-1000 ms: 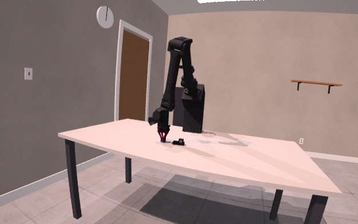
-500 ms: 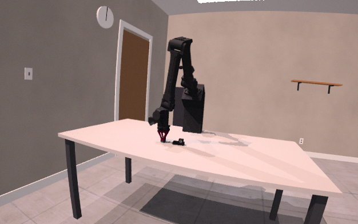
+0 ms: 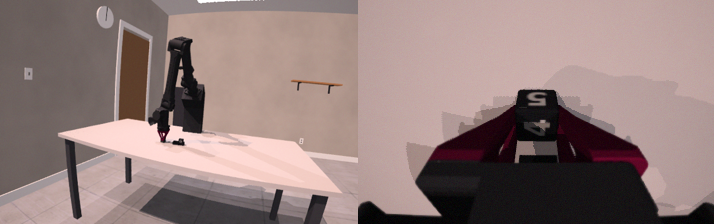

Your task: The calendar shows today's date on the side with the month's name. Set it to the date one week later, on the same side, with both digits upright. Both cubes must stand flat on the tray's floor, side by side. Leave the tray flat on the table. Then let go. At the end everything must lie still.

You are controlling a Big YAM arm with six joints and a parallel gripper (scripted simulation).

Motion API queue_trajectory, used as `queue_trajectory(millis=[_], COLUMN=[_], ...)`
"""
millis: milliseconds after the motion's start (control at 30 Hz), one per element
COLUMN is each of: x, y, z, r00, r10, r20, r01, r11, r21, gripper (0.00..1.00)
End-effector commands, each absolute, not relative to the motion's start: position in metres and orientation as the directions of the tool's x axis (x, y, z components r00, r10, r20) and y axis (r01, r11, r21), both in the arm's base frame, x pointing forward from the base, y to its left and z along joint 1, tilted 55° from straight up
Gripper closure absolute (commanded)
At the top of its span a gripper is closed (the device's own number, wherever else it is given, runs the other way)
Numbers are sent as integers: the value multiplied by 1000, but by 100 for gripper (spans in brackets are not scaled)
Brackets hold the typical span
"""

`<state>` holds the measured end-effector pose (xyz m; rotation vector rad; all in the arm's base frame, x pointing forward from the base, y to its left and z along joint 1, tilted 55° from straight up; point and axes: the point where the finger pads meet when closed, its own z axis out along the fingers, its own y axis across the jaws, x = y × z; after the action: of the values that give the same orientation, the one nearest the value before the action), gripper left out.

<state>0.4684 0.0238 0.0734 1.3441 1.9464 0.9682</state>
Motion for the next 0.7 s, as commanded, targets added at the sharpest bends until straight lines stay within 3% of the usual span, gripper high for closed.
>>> queue_trajectory(millis=[0, 667], x=[467, 470], y=[30, 30], z=[71, 73], r00=[-329, -328], r10=[943, 943], r20=[-48, -52], r01=[529, 519], r11=[226, 226], r21=[818, 824], gripper=[75, 75])
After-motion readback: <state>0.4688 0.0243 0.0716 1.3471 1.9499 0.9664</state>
